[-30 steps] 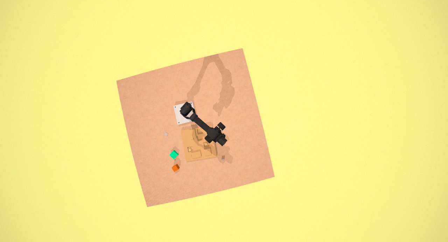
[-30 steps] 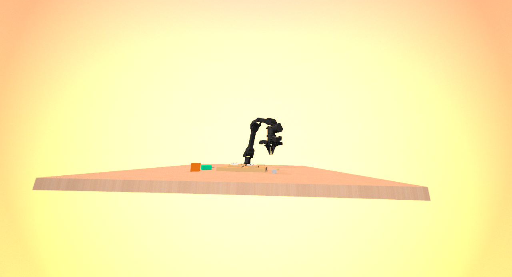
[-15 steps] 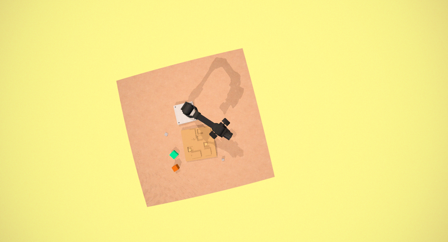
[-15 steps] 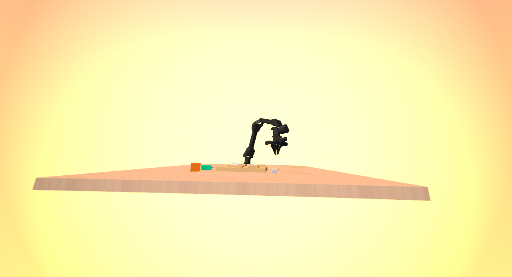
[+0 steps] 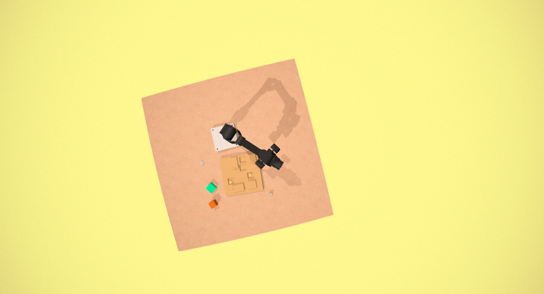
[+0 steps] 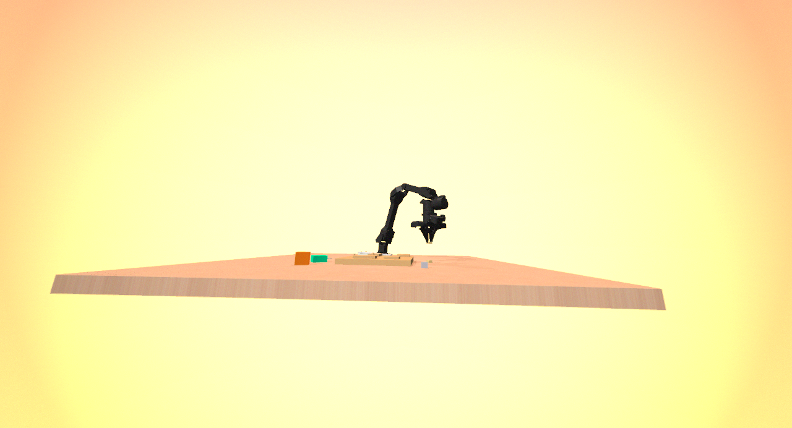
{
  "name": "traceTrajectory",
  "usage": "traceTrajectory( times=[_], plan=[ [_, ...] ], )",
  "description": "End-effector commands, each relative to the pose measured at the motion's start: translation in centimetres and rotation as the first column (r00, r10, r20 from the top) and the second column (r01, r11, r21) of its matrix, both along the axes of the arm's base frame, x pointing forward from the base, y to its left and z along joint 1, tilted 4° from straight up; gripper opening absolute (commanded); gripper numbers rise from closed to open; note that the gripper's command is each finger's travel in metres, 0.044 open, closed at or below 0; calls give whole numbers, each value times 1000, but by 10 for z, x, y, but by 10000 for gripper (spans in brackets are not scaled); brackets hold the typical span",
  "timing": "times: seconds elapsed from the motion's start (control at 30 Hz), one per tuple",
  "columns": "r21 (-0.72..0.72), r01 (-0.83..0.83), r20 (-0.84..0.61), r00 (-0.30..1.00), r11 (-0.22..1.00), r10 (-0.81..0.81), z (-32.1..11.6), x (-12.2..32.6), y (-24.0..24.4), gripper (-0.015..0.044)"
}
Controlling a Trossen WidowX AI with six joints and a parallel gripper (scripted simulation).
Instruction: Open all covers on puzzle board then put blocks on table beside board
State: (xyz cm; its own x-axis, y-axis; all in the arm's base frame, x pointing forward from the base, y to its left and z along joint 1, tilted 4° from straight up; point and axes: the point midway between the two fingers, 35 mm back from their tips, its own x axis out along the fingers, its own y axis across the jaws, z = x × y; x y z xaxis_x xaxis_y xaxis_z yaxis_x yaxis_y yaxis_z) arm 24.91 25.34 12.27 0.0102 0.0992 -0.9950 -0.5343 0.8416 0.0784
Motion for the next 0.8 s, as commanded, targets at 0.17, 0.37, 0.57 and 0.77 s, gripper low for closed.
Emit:
traceTrajectory(
  times=[0.17, 0.37, 0.57, 0.77],
  plan=[
    [-11, 5, -7, 1000, 1000, -5, -19, 0, 1, 80],
    [-11, 5, -7, 1000, 1000, -5, -29, 1, 2, 80],
    [-11, 5, -7, 1000, 1000, -5, -38, 1, 3, 80],
    [-11, 5, -8, 1000, 1000, -5, -48, 0, 4, 80]
  ],
)
